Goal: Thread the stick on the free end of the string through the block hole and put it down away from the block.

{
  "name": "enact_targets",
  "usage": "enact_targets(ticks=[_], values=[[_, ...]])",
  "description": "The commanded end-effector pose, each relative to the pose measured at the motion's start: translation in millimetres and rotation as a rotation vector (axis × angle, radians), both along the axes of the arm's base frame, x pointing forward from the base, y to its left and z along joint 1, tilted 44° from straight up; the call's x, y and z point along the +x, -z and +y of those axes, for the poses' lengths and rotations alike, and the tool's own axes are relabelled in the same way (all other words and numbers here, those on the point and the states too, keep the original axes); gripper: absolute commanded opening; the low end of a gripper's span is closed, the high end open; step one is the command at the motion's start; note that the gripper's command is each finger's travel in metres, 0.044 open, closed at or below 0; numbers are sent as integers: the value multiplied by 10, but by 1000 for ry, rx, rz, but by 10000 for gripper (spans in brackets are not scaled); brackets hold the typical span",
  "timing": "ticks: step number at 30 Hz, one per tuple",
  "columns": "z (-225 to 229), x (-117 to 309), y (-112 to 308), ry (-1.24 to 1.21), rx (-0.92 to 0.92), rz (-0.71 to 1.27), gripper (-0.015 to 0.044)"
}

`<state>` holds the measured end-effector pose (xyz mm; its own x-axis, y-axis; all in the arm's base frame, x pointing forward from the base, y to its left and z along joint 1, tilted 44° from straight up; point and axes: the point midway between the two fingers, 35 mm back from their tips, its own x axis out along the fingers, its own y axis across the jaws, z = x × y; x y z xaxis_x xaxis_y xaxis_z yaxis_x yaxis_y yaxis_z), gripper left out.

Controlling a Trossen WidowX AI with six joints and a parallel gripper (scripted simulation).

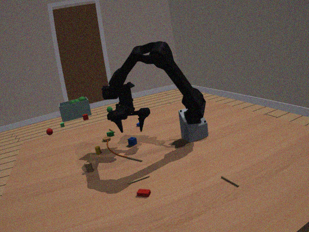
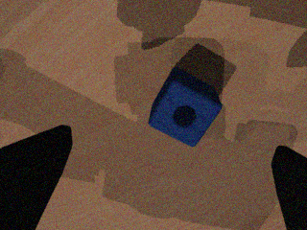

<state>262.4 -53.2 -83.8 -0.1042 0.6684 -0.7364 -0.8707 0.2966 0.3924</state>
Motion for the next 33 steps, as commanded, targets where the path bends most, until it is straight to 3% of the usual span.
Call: enact_targets(ticks=[1, 15, 33], values=[[-8, 5, -10, 214, -27, 193, 440], [-62, 23, -41, 1246, -176, 1131, 440], [-103, 38, -70, 2040, -288, 1855, 440]])
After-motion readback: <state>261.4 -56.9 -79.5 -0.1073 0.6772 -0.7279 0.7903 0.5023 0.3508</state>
